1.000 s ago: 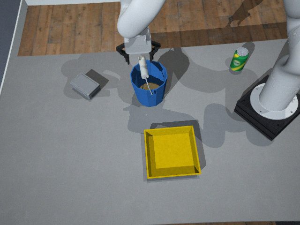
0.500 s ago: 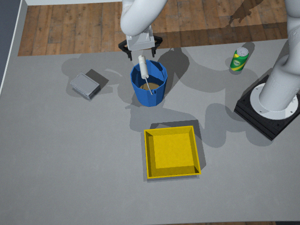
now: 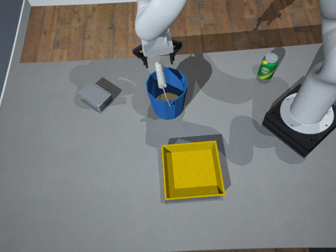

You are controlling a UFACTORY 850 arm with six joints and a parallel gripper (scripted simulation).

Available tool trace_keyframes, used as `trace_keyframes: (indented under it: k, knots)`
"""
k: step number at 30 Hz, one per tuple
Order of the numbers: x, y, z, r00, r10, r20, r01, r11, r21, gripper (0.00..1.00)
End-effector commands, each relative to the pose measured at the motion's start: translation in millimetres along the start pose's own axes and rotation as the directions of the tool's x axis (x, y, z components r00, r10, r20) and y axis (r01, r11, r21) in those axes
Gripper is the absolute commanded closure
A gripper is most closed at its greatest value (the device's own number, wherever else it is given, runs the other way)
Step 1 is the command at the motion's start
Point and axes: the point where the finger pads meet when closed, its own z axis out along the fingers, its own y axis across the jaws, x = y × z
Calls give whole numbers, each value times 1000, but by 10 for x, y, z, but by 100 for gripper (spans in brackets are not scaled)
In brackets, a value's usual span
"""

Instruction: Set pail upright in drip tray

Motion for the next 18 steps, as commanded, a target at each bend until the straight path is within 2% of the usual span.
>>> trace_keyframes:
  k: [1,6,18]
  knots:
    - [-2,7,2,1000,0,0,0,1000,-3,0]
    - [-3,6,40,1000,0,-2,0,1000,-6,0]
    - [-5,6,237,1000,0,-2,0,1000,-6,0]
